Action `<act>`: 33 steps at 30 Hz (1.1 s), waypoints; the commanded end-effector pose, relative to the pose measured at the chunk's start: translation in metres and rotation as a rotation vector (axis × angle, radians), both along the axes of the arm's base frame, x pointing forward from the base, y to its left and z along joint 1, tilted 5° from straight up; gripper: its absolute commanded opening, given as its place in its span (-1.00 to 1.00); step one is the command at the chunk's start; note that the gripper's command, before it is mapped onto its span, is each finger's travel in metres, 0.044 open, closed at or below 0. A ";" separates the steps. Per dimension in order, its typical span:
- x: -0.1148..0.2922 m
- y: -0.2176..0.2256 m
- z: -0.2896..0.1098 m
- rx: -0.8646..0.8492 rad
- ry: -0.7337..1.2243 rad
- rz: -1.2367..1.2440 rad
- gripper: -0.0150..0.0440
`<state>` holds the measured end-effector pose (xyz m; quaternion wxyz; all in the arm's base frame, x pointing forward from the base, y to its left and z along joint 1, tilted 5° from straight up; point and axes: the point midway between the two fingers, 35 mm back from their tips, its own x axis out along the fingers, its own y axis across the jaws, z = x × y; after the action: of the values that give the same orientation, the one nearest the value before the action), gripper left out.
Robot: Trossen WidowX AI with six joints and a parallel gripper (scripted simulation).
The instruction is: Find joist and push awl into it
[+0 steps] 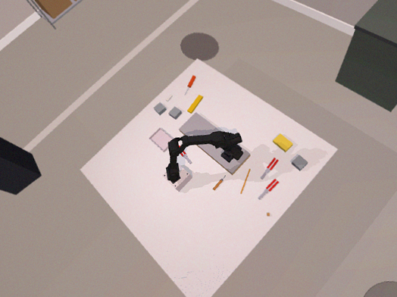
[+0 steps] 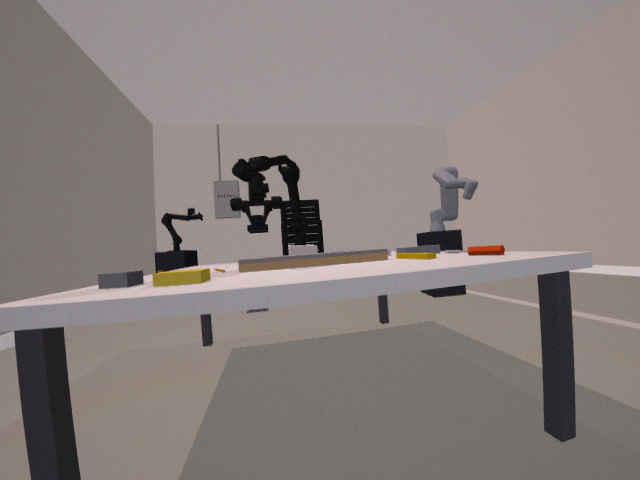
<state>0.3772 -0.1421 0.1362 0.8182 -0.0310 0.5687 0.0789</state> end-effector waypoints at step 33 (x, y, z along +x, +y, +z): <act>-0.006 0.233 -0.004 -0.039 -0.016 0.557 -0.49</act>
<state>0.3778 0.0733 0.1322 0.7737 -0.1887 0.5386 0.2751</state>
